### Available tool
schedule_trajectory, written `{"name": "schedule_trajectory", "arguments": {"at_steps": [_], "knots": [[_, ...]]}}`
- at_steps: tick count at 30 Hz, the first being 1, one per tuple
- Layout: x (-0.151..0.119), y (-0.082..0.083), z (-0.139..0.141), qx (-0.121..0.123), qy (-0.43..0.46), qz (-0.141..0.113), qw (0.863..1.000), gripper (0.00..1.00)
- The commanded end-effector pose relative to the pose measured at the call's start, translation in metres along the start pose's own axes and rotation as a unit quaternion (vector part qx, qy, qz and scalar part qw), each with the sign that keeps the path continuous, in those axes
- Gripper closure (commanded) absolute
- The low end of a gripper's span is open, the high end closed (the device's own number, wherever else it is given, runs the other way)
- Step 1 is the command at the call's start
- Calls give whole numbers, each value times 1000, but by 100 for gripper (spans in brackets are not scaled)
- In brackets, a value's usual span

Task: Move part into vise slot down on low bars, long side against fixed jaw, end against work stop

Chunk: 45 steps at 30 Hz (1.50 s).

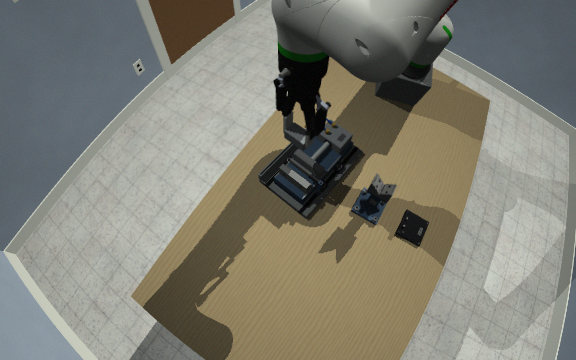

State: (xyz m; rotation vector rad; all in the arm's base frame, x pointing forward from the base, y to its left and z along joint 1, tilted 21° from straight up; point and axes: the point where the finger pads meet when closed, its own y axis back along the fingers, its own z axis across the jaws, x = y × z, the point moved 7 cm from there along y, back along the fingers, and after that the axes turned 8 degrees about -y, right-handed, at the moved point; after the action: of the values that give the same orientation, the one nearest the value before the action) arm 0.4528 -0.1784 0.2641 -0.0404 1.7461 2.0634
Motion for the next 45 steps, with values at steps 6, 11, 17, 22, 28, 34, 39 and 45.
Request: {"name": "schedule_trajectory", "arguments": {"at_steps": [6,11,17,22,28,34,39,45], "knots": [[0,0,0,0,0,0,1000,100],[0,0,0,0,0,0,1000,100],[0,0,0,0,0,0,1000,100],[0,0,0,0,0,0,1000,100],[0,0,0,0,0,0,1000,100],[0,-3,0,0,0,0,1000,100],[0,-6,0,0,0,0,1000,100],[0,-10,0,0,0,0,1000,100]]}}
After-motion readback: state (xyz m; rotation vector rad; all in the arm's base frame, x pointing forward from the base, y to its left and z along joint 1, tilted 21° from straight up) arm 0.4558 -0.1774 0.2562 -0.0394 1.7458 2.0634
